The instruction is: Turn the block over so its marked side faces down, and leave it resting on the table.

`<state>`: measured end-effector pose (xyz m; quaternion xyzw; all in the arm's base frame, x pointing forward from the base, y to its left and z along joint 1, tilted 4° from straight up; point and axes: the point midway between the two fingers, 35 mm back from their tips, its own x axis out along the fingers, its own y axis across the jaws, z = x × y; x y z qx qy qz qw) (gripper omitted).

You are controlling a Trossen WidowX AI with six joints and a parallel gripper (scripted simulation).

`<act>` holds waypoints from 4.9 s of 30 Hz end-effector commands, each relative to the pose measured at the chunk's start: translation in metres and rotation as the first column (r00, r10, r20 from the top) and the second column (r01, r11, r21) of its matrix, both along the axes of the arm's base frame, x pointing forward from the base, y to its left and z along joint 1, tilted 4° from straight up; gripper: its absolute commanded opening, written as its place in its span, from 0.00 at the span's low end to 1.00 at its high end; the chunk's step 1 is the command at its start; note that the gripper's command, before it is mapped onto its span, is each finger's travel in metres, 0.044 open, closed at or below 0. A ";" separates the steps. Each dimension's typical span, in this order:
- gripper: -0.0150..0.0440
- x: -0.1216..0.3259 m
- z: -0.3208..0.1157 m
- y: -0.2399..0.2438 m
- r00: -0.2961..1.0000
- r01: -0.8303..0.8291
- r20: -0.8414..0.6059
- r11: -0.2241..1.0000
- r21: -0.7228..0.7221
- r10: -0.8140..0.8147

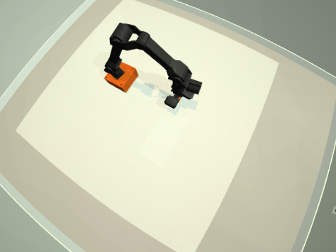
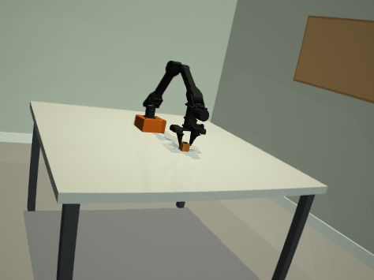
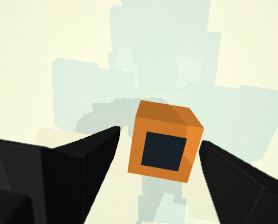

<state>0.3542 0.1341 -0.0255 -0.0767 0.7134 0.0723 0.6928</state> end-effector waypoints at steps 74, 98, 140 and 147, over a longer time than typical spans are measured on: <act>0.25 0.000 0.005 0.001 0.837 -0.036 0.546 0.993 0.109 -0.030; 0.25 -0.003 -0.018 0.000 0.602 -0.087 0.795 0.983 0.161 -0.077; 1.00 -0.010 -0.012 -0.003 0.508 -0.103 0.856 0.979 0.177 -0.101; 1.00 -0.010 -0.012 -0.003 0.508 -0.103 0.856 0.979 0.177 -0.101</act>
